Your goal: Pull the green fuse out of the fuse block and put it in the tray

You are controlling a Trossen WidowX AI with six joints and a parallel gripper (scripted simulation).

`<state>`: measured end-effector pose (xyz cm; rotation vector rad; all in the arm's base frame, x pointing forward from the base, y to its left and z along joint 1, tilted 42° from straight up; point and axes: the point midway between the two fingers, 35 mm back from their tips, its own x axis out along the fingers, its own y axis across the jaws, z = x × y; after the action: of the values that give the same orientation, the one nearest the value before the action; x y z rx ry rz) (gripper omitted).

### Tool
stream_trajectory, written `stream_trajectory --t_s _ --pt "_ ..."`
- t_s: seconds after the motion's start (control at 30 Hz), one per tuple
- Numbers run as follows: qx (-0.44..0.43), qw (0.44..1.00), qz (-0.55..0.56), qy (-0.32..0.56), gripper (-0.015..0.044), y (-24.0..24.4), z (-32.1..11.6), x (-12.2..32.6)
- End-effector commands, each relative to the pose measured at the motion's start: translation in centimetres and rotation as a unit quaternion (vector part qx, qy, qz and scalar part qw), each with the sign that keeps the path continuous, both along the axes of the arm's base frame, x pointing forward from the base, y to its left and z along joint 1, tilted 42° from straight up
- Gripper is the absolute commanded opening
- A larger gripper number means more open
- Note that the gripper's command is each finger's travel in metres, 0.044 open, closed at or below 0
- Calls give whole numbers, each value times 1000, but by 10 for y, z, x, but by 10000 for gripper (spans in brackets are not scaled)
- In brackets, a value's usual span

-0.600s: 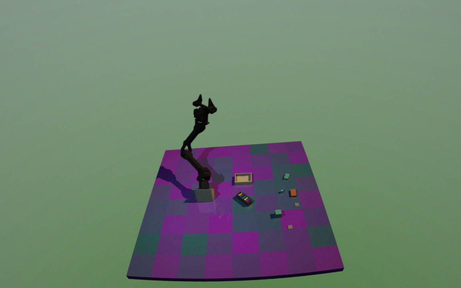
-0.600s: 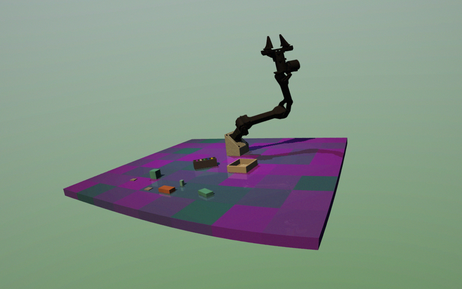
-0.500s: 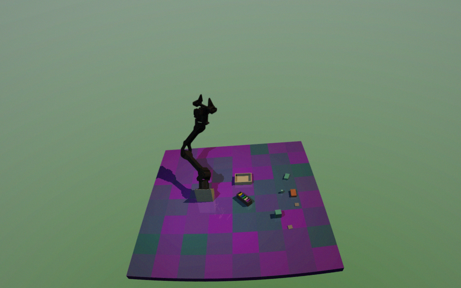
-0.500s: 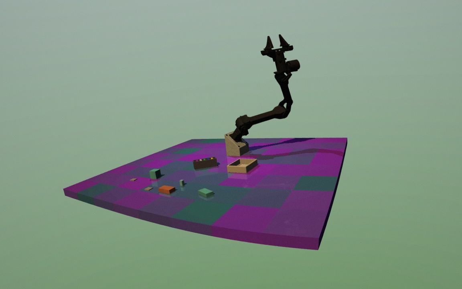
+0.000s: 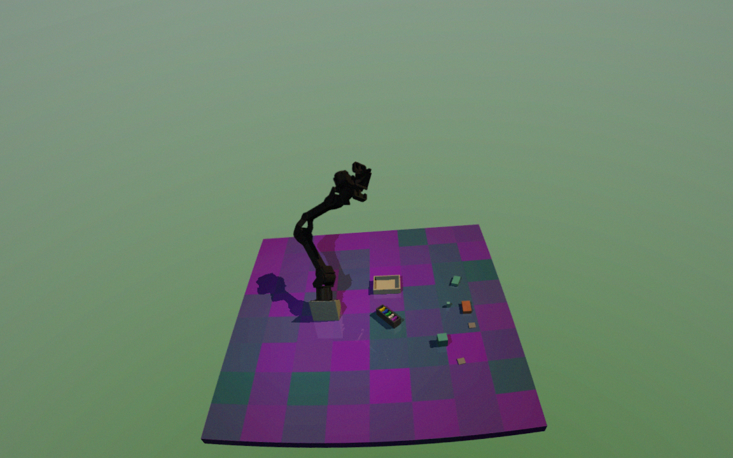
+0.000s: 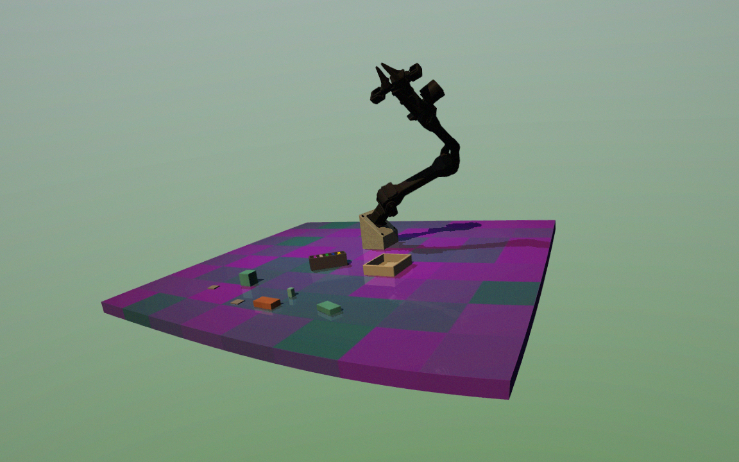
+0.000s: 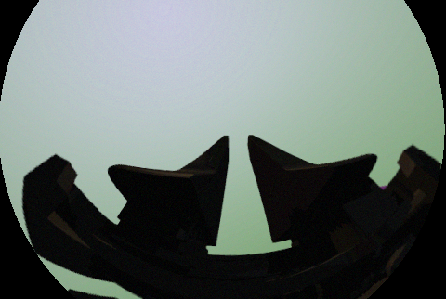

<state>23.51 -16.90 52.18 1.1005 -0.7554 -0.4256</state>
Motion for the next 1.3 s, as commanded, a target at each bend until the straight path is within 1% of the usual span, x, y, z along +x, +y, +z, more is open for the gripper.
stream_trajectory --t_s 0.0,0.07,0.17,0.33,0.5,0.67,0.83,1.0,1.07,1.17,1.23,1.27 --pt "-40 990 24 136 74 -5 -43 44" --pt "-60 978 37 197 74 -7 -65 62" --pt "-97 945 65 305 74 -10 -108 91" --pt "-162 864 134 456 74 -7 -183 127" --pt "-233 751 234 573 74 6 -265 148" --pt "-299 620 352 634 74 28 -344 151" --pt "-361 480 488 634 74 58 -418 137" --pt "-407 357 619 570 74 94 -478 110" --pt "-421 316 667 527 74 110 -497 96" --pt "-437 262 741 438 74 136 -523 70" --pt "-441 247 766 398 74 147 -531 59" --pt "-441 245 769 393 74 148 -532 58"
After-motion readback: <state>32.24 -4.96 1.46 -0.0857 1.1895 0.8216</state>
